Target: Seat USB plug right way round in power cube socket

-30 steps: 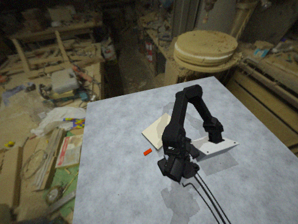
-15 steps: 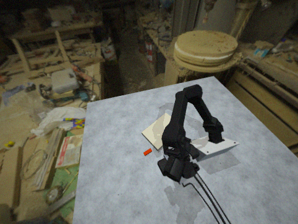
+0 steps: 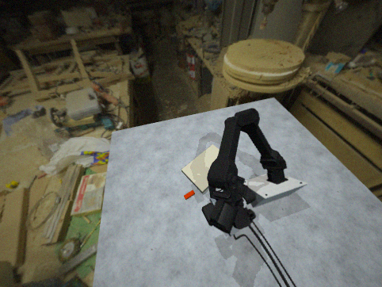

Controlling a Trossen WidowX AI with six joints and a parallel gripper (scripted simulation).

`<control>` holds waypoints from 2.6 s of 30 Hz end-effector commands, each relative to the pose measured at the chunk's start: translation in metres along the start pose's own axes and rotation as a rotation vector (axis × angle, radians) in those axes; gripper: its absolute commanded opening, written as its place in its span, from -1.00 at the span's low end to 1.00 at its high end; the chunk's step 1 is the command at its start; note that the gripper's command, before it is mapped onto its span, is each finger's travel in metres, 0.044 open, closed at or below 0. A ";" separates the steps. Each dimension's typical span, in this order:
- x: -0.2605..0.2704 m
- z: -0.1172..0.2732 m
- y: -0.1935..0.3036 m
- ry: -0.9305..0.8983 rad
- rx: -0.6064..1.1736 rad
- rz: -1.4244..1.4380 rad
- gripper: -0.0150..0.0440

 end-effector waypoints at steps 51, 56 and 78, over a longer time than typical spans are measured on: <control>0.000 -0.007 0.000 -0.002 -0.004 0.003 -0.49; 0.000 -0.007 0.000 -0.002 -0.004 0.003 -0.49; 0.000 -0.010 0.001 -0.002 -0.004 0.003 -0.49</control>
Point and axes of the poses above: the point midway between the two fingers, 35 mm back from their tips, its own z axis back along the fingers, its own x axis across the jaws, y = z × x, the point moved 5 cm from there along z, back along the fingers
